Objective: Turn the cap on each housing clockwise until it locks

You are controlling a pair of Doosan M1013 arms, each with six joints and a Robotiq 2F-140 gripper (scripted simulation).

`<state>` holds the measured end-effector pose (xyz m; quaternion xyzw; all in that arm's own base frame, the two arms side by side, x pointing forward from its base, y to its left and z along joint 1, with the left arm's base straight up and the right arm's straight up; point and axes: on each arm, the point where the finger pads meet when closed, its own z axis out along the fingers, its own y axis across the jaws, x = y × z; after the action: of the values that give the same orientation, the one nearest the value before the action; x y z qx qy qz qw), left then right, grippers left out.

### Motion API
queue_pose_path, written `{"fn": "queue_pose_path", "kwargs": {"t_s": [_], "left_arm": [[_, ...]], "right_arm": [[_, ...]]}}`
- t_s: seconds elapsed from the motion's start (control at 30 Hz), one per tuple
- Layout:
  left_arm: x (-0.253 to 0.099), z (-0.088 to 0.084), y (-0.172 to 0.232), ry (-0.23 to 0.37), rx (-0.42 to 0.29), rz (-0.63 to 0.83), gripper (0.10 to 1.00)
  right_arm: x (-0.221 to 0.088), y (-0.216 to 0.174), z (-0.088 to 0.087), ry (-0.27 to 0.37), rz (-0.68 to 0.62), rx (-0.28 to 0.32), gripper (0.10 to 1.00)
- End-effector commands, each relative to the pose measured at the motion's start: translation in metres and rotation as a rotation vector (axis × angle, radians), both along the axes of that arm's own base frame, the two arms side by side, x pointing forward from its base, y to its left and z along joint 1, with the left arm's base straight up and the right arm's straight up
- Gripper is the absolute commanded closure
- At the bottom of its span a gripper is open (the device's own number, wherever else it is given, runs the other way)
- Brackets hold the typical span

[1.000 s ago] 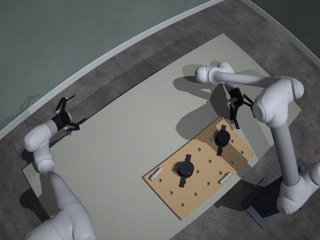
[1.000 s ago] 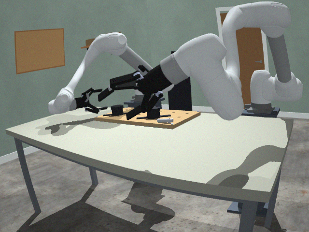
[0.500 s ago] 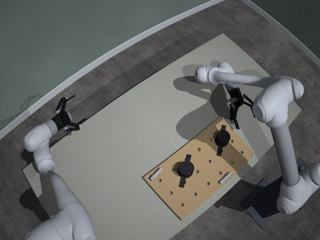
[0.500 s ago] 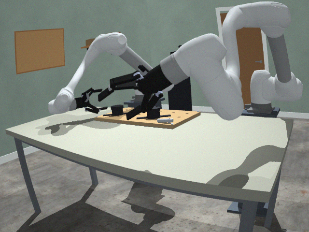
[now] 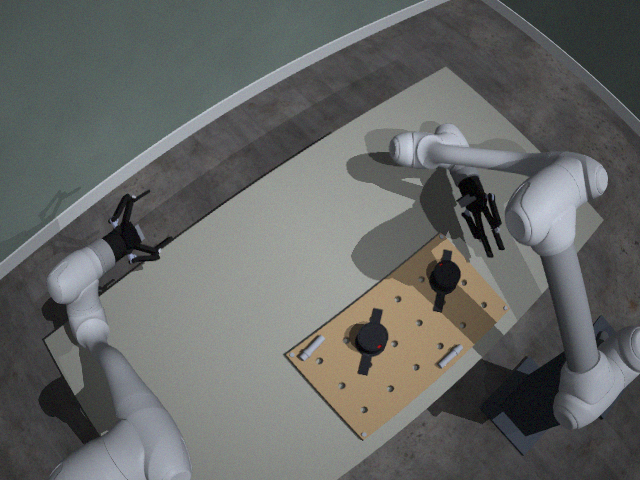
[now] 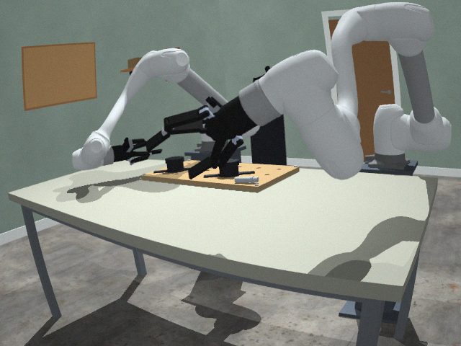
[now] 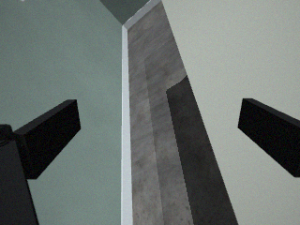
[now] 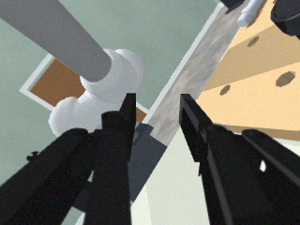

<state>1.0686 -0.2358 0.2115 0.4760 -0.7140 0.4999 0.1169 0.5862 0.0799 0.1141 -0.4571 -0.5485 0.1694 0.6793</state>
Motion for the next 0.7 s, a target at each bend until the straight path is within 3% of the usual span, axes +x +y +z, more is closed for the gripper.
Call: {"fn": "queue_pose_path", "kwargs": {"t_s": [0.0, 0.67], "left_arm": [[0.0002, 0.0018, 0.0000, -0.002, 0.000, 0.000, 0.098], [-0.0043, 0.0031, 0.0025, 0.011, 0.003, 0.019, 0.098]], "right_arm": [[0.0002, 0.0000, 0.0008, -0.001, 0.000, 0.000, 0.759], [-0.0013, 0.0041, 0.0007, -0.016, 0.005, -0.015, 0.759]]}}
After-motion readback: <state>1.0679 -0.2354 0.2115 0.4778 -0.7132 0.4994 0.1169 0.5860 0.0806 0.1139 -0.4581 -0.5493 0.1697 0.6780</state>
